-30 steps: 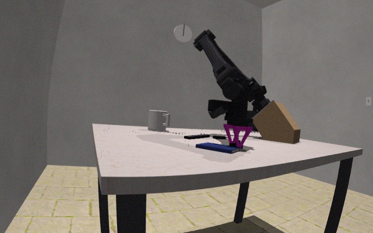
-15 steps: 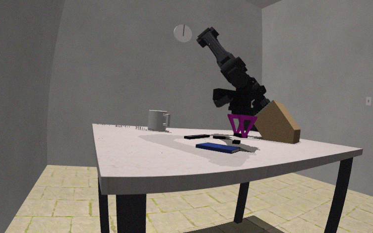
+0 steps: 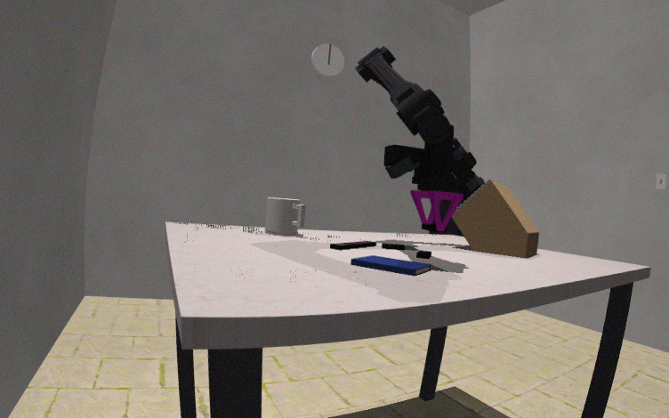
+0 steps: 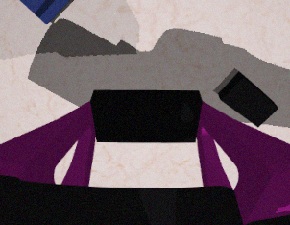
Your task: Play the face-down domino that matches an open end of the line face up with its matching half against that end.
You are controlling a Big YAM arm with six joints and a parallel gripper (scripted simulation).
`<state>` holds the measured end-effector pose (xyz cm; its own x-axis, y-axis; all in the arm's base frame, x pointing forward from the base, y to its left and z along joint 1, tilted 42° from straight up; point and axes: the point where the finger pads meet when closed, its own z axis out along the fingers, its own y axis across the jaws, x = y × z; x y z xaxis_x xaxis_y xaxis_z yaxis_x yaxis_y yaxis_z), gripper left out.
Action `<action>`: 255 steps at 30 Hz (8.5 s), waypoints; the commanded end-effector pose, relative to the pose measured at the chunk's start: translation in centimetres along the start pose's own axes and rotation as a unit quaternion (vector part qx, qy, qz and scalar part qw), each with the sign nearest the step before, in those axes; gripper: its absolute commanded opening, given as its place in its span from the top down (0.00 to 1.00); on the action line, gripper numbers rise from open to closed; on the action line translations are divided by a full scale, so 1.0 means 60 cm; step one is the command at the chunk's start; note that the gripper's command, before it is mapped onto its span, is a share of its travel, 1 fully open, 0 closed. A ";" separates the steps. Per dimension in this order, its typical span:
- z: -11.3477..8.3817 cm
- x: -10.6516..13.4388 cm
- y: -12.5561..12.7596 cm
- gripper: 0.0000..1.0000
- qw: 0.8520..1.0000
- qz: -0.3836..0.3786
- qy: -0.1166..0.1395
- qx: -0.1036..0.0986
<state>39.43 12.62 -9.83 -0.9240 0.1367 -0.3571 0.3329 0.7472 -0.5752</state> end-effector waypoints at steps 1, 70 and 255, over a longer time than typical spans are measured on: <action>-0.032 -0.020 0.017 0.49 1.000 0.016 -0.012 -0.013; -0.137 -0.061 0.032 0.49 0.999 0.029 -0.025 -0.031; -0.064 -0.381 -0.053 0.49 0.731 -0.166 -0.645 -0.152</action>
<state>58.15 9.45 1.54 0.0267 -0.6778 -0.7347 -0.1359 0.7257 -0.6744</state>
